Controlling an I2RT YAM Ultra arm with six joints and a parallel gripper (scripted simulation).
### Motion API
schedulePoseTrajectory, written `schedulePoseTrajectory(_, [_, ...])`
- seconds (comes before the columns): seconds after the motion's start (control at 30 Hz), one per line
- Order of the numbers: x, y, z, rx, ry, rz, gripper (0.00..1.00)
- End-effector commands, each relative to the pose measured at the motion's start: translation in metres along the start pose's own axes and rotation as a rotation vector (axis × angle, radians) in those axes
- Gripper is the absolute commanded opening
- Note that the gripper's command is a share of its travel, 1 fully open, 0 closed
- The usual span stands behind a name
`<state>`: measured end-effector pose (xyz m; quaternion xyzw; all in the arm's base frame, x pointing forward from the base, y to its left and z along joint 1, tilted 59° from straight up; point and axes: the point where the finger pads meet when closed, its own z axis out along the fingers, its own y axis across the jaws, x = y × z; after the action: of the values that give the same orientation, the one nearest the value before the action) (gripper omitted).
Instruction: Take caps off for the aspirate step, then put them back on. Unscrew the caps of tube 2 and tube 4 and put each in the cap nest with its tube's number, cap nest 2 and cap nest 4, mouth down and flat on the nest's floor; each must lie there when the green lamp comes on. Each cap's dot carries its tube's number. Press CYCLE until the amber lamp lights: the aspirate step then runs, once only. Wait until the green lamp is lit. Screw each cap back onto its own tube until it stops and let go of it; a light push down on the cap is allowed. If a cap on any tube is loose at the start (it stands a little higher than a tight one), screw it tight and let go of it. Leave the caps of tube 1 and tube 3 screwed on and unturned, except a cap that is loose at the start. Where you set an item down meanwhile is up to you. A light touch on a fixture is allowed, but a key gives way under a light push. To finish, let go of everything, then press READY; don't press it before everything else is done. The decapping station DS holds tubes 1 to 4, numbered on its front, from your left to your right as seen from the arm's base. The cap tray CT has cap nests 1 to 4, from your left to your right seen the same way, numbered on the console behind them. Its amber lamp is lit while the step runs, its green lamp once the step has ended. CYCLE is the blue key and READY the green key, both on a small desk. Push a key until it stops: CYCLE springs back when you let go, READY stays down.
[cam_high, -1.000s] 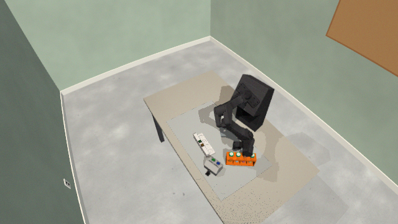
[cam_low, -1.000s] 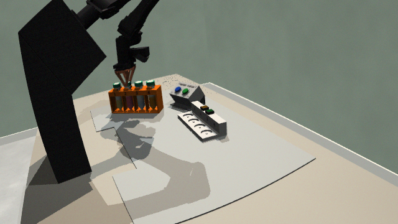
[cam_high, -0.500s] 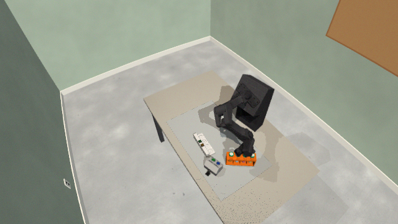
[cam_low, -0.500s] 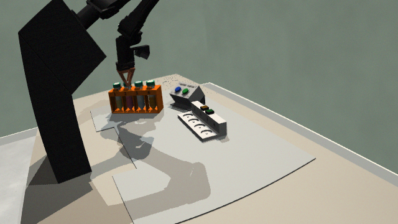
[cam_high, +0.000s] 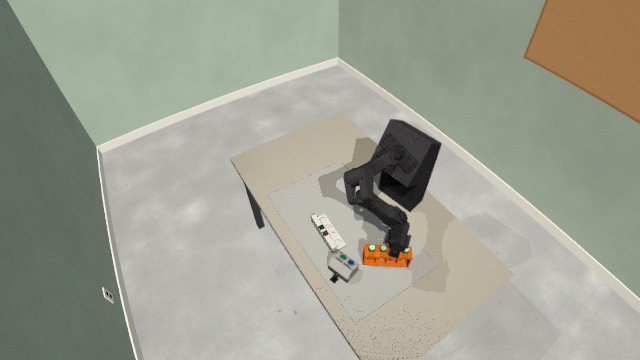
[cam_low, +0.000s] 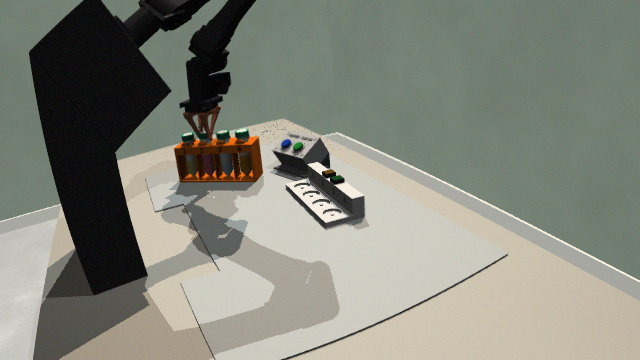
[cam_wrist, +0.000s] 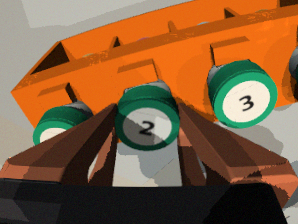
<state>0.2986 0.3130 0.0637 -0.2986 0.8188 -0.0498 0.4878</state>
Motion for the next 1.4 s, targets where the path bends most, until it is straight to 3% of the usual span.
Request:
schedulePoseTrajectory(0.0, [-0.0015,0.0009,-0.0021,-0.002,-0.005,-0.25,0.0])
schedulePoseTrajectory(0.1, [-0.0015,0.0009,-0.0022,-0.002,-0.006,-0.4,0.0])
schedulePoseTrajectory(0.17, [-0.0015,0.0009,-0.0022,-0.002,-0.006,-0.4,0.0])
schedulePoseTrajectory(0.67, [-0.0015,0.0009,-0.0024,0.001,-0.006,-1.15,0.0])
schedulePoseTrajectory(0.73, [-0.0015,0.0009,-0.0024,0.001,-0.006,-1.15,0.0])
schedulePoseTrajectory(1.03, [-0.0015,0.0009,-0.0025,0.002,-0.006,-1.6,0.0])
schedulePoseTrajectory(1.37, [-0.0015,0.0009,-0.0025,0.002,-0.006,-1.63,0.0])
